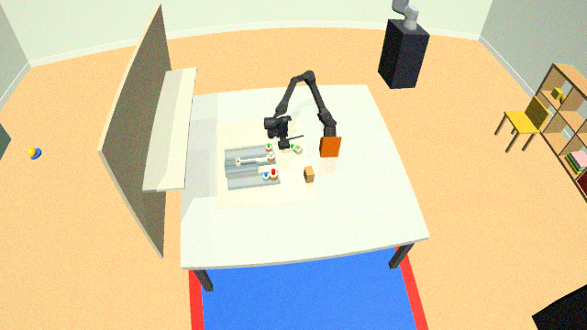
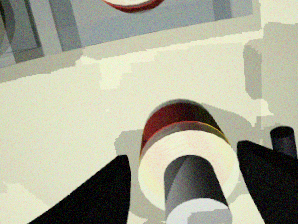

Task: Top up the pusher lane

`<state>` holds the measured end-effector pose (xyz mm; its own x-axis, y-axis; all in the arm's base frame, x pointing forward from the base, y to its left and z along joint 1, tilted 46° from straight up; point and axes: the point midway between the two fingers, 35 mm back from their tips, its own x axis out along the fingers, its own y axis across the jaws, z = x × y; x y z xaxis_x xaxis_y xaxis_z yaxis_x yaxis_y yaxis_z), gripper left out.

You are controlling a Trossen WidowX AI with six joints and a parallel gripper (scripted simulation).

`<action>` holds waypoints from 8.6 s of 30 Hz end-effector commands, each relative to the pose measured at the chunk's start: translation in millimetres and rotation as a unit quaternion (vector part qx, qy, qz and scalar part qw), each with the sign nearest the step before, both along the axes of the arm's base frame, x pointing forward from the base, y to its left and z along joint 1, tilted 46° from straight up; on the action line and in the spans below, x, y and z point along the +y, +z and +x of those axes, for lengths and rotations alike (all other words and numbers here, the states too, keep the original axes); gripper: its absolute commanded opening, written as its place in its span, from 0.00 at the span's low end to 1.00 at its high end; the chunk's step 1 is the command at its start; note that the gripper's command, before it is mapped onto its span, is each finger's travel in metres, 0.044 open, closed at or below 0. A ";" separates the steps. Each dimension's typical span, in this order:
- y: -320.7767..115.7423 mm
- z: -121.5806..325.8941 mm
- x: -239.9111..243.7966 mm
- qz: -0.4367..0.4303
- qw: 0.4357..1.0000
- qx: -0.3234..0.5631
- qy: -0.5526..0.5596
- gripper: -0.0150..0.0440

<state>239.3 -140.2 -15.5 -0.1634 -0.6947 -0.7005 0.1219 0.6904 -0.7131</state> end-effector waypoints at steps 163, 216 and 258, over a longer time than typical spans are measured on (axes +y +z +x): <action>-42.2 79.3 68.0 0.005 1.000 0.016 0.020 0.25; -38.6 97.2 66.7 0.004 1.000 0.016 0.020 0.25; -41.0 96.6 64.3 0.004 1.000 0.016 0.020 0.25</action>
<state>331.9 -74.3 -57.8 -0.1725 -0.6857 -0.7072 0.0665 0.7082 -0.7029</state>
